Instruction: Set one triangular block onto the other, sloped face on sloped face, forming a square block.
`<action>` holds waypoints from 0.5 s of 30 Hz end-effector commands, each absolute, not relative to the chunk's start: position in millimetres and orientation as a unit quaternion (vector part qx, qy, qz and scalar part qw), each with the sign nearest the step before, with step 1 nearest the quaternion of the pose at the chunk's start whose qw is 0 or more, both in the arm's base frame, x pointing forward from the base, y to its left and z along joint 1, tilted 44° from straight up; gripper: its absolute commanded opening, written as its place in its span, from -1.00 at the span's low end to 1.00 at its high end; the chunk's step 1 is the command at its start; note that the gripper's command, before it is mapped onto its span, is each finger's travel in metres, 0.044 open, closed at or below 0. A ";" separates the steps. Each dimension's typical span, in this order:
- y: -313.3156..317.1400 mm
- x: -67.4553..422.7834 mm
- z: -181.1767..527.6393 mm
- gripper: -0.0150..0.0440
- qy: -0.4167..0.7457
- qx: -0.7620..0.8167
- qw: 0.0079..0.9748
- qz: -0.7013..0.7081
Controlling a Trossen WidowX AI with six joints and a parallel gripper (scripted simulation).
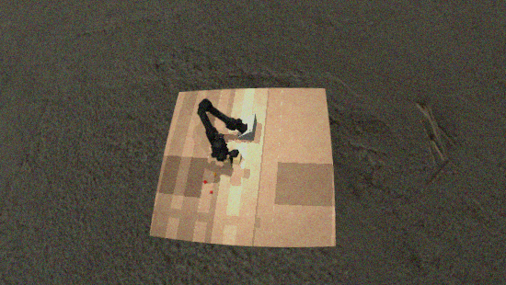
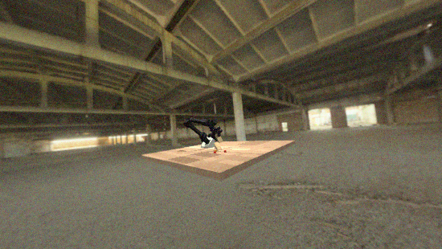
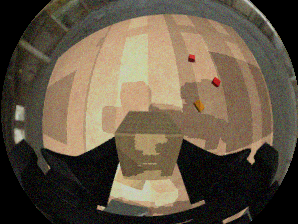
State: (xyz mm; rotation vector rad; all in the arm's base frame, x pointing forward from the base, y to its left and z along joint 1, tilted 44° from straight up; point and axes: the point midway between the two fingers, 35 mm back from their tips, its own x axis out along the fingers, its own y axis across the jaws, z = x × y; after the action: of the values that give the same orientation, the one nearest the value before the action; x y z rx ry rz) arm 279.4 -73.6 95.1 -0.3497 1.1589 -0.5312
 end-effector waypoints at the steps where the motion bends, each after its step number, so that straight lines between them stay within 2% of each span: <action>1: -72.7 283.1 98.0 -0.49 0.551 -0.149 0.778 -0.264; 15: -71.5 287.6 100.3 -0.49 0.610 -0.111 0.708 -0.337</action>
State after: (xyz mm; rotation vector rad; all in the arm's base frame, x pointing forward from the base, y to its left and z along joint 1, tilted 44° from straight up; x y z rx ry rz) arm 284.4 -72.7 97.1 -0.2573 1.3430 -0.7136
